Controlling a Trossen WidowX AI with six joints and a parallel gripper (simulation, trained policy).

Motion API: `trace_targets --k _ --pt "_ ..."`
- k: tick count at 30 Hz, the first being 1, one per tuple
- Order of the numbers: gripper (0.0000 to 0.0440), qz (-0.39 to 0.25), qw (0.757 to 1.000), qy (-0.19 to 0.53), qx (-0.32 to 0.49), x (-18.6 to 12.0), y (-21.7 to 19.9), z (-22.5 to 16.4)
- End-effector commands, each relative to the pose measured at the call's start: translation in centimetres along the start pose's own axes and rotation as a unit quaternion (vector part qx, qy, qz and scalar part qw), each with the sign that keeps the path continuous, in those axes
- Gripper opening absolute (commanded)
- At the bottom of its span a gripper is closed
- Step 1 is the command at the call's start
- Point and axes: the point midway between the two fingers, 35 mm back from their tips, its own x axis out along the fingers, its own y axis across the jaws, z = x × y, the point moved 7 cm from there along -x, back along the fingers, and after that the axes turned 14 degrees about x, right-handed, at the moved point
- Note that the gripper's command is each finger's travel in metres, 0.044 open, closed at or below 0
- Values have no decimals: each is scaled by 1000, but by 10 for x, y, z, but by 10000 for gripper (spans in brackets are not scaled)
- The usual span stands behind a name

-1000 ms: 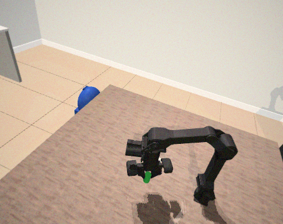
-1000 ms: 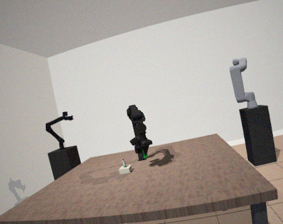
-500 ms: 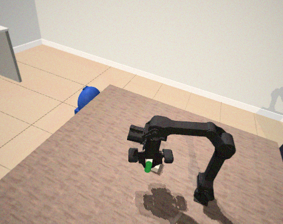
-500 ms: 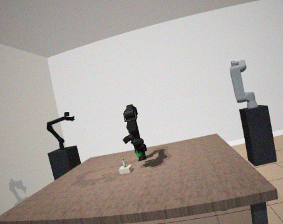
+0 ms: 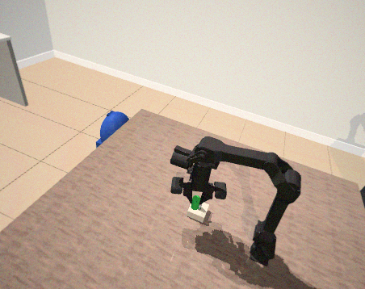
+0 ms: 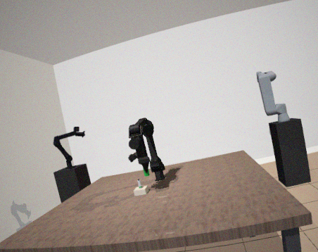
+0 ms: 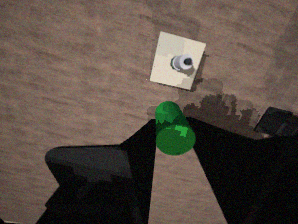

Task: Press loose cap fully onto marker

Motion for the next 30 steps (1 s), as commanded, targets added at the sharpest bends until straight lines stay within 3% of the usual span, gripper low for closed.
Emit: trace_targets --k 1,14,30 --pt "32 2 1000 3 13 -4 -1 13" --pt "5 -4 998 8 64 -6 -10 53" --pt "0 -25 996 22 81 19 -10 61"
